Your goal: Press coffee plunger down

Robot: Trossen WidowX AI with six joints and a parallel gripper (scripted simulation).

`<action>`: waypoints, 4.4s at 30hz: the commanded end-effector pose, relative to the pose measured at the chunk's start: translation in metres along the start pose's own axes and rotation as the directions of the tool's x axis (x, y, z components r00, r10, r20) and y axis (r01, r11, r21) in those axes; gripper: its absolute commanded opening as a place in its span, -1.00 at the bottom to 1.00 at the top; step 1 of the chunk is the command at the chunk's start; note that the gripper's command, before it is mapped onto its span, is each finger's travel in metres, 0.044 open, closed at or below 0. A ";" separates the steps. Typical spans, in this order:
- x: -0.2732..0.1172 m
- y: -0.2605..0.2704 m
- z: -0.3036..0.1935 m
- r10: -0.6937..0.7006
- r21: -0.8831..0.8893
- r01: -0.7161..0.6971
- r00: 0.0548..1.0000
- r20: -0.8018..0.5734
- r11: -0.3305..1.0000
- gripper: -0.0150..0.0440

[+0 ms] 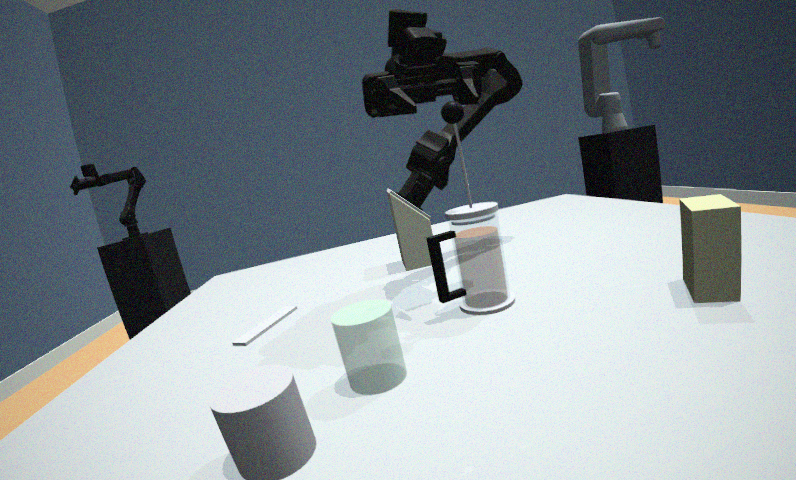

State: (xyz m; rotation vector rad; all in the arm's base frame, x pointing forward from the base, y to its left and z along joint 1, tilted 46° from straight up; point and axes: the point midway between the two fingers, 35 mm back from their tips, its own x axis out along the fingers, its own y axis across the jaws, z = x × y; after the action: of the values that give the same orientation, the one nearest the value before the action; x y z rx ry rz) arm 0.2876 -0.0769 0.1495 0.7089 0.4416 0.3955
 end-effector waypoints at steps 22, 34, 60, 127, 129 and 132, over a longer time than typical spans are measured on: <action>0.019 0.001 -0.002 0.001 0.010 -0.001 1.000 0.007 1.000 0.02; 0.020 0.001 -0.002 0.001 0.010 -0.001 1.000 0.007 1.000 -0.06; 0.047 -0.008 -0.032 -0.007 0.006 0.007 1.000 -0.004 1.000 -0.06; 0.102 -0.013 -0.072 0.004 0.011 -0.004 1.000 0.011 1.000 -0.06; 0.102 -0.013 -0.072 0.004 0.011 -0.004 1.000 0.011 1.000 -0.06; 0.102 -0.013 -0.071 0.004 0.011 -0.004 1.000 0.011 1.000 -0.06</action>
State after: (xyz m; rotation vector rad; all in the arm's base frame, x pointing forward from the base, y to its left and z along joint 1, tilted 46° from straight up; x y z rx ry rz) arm 0.3398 -0.0009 0.0691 0.7128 0.4176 0.3848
